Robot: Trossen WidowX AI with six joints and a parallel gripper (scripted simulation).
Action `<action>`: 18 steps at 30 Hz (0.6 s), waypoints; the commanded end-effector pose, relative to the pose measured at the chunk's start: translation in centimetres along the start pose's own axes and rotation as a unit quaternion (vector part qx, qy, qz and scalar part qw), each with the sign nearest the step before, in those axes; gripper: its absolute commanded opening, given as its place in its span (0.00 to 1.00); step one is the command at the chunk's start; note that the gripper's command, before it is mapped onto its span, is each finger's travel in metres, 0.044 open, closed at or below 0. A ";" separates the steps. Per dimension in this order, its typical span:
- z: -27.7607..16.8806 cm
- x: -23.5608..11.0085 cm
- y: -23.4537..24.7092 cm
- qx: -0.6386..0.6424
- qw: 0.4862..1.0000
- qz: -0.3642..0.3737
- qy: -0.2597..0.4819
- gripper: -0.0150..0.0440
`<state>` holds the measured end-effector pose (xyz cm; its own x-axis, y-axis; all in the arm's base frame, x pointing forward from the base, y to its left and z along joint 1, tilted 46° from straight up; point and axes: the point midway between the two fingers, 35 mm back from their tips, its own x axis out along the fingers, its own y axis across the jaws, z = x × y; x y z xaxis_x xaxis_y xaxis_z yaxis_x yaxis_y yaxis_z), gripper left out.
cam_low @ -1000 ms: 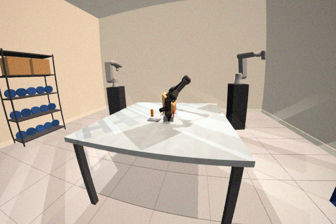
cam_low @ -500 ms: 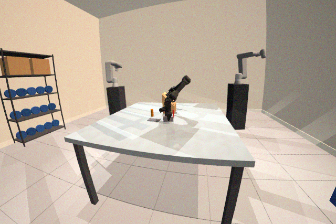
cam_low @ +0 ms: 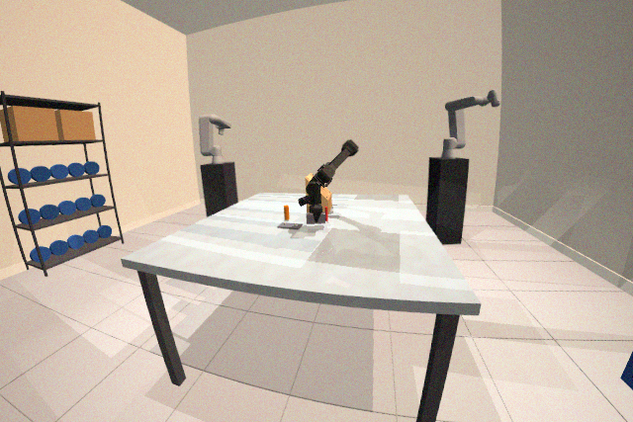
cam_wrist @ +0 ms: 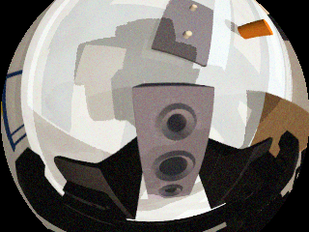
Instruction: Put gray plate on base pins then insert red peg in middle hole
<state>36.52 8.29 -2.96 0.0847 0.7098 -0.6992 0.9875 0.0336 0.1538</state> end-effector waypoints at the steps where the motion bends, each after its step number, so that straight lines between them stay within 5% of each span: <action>1: 0.0 -1.3 0.5 -0.005 1.000 0.003 -0.003 0.25; 18: 0.0 -6.6 0.7 -0.004 1.000 0.003 -0.003 0.25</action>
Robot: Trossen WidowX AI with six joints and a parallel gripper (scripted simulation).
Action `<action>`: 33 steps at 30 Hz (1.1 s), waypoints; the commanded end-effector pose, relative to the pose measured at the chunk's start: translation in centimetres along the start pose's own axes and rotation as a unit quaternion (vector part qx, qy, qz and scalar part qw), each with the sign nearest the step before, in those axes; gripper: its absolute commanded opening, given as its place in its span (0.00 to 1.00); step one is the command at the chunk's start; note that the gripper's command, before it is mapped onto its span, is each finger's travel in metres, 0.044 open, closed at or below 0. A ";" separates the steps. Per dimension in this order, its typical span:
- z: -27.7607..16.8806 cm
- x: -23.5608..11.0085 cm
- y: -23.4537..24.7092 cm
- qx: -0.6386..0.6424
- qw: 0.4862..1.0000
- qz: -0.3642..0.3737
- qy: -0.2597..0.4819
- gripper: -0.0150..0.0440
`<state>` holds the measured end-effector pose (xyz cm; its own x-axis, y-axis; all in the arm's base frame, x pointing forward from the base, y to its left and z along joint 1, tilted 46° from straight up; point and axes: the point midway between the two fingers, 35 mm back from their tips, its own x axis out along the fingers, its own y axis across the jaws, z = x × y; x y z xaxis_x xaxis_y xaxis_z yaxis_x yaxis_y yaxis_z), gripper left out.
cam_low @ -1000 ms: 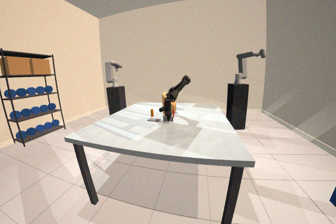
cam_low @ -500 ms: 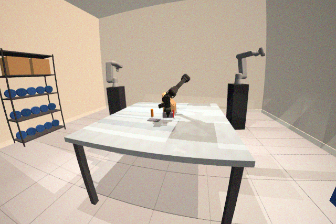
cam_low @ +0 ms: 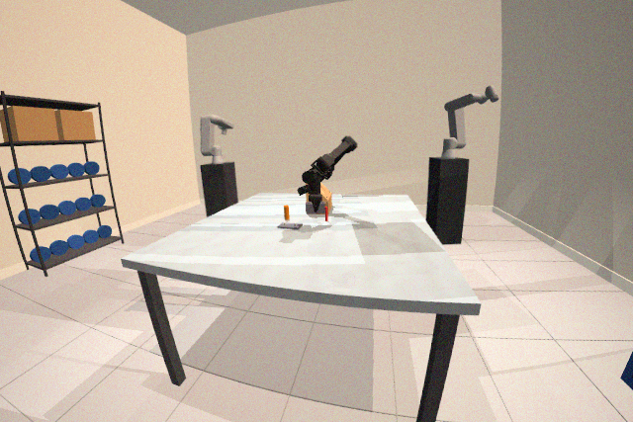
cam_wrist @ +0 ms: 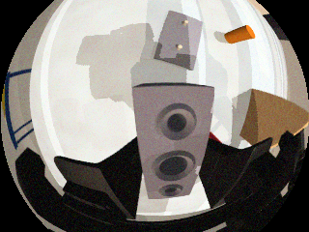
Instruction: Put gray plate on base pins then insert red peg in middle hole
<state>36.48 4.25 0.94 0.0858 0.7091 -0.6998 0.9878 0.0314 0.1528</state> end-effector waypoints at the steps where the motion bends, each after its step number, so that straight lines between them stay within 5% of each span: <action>1: -0.1 -1.4 0.2 -0.005 1.000 0.003 -0.002 0.25; 13: -0.4 -4.8 -0.1 -0.005 1.000 0.004 0.001 0.25; 33: 4.9 -2.2 -0.8 0.048 0.999 0.003 -0.002 0.25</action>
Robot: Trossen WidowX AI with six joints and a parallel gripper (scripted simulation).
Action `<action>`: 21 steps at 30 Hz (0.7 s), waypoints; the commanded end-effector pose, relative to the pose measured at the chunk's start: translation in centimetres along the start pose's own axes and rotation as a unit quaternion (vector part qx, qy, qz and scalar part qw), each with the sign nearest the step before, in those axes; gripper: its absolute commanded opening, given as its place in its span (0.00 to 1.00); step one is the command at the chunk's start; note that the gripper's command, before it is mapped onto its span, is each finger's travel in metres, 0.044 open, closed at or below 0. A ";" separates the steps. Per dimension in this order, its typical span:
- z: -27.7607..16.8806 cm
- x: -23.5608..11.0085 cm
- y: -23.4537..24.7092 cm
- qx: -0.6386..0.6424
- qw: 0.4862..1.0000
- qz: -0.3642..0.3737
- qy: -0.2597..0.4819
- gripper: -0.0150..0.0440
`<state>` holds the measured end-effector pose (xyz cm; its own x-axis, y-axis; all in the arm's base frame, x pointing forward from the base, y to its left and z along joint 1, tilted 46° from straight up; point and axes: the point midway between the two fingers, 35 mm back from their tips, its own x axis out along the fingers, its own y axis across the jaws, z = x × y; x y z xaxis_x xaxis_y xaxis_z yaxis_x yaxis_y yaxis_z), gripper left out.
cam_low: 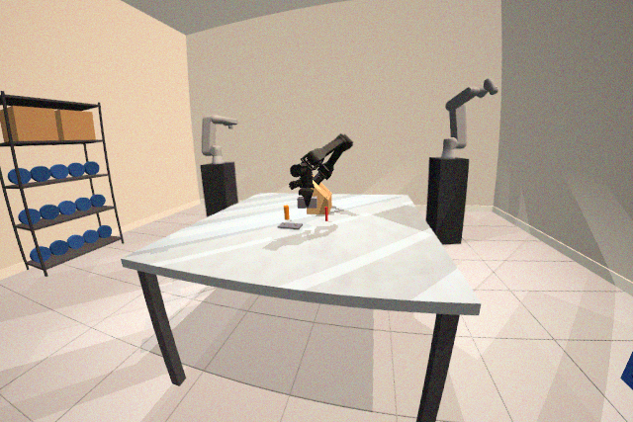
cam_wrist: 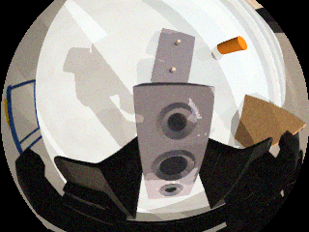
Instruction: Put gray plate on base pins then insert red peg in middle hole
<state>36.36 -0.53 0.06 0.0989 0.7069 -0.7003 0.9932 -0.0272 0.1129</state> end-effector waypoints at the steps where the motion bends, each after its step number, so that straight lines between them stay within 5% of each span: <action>1: 1.2 0.8 -0.4 0.016 1.000 -0.003 -0.001 0.25; 21: 6.7 3.9 -1.9 0.073 0.997 -0.003 0.000 0.25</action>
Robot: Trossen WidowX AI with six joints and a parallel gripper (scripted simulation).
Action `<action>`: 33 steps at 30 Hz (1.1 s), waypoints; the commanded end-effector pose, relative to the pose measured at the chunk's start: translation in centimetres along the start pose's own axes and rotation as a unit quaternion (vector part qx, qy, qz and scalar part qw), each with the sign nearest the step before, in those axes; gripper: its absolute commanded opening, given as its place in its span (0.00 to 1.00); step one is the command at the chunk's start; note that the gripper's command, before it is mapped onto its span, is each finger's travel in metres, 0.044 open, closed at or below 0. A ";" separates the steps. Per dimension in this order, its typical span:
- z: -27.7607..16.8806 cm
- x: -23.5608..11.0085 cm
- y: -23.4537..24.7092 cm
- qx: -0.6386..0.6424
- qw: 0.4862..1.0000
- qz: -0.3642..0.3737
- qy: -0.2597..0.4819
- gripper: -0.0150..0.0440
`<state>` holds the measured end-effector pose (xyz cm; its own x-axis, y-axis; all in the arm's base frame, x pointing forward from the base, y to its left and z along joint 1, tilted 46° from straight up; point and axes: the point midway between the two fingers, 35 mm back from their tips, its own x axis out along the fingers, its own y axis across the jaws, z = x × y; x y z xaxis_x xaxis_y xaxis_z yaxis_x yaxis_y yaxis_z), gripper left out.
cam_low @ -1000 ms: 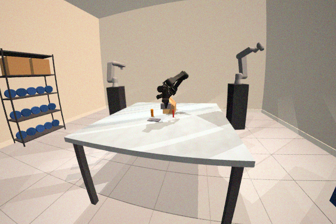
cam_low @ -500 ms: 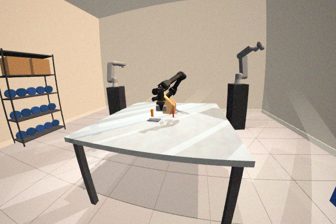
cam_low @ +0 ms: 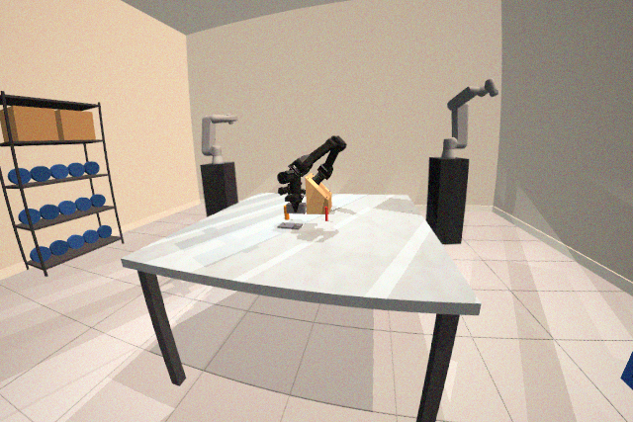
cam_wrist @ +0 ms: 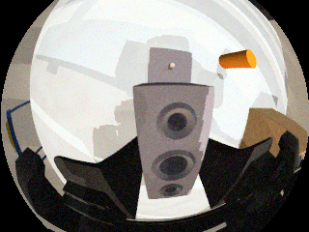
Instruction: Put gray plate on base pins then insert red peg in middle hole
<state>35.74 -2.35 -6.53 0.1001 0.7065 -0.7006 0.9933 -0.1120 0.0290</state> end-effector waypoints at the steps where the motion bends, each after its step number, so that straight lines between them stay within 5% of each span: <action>1: 1.2 0.8 -0.5 0.016 1.000 -0.004 0.000 0.25; 33: 4.4 2.8 -1.7 0.051 0.999 -0.003 0.000 0.25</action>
<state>34.23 -3.29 -11.64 0.0955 0.7091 -0.6986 0.9836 -0.1753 -0.0435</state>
